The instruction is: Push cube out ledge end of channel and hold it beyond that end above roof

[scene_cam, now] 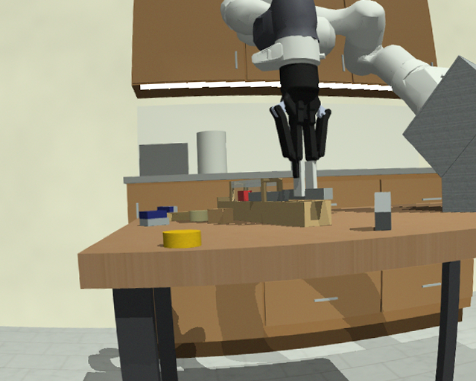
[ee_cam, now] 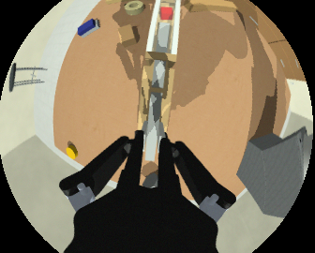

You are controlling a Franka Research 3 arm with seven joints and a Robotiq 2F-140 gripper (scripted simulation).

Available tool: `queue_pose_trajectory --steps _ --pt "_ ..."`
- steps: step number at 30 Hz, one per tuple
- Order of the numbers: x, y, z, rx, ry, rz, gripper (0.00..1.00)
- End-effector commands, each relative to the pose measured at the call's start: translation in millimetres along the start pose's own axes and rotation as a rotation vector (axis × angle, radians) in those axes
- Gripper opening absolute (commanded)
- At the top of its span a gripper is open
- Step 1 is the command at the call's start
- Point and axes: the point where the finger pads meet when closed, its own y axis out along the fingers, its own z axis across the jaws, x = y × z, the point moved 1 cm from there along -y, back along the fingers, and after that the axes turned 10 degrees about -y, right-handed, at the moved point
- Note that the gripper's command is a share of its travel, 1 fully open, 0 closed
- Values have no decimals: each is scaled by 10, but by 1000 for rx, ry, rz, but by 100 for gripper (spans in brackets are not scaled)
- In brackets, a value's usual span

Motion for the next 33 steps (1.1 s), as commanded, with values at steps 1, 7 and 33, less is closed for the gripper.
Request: queue_pose_trajectory --steps 1,7,33 --pt "6 6 -10 -3 6 -3 0" --pt "6 6 -10 -3 6 -3 0" --pt "-90 7 6 -3 6 -3 0"
